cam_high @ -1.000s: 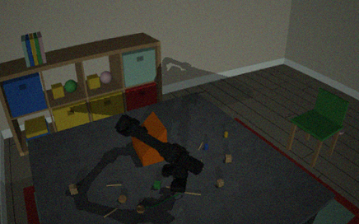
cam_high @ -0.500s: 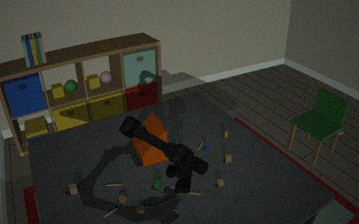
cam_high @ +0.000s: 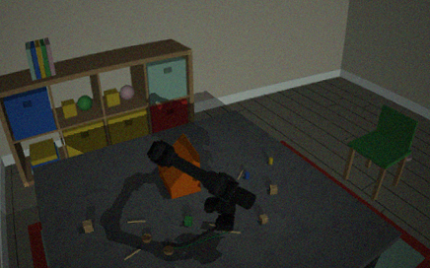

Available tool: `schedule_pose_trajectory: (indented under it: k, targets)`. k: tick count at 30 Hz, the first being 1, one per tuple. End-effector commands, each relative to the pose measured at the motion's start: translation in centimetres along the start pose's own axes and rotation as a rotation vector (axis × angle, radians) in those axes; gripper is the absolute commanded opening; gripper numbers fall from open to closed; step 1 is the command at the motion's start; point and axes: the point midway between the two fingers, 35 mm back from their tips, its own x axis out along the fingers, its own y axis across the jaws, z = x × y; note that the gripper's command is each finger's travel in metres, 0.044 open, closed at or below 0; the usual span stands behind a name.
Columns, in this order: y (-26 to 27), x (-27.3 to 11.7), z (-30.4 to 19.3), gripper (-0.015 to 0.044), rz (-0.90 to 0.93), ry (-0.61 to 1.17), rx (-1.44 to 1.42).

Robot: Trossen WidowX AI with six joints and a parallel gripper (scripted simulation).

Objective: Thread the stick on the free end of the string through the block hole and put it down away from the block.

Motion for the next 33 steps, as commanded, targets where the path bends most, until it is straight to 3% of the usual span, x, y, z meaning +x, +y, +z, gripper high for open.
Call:
schedule_pose_trajectory:
  k: [1, 33]
  targets:
    - [-0.2, 0.1, -0.6, 0.0, -0.005, 0.003, 0.004]
    - [-2.0, 2.0, -0.4, 0.0, -0.005, 0.008, 0.004]
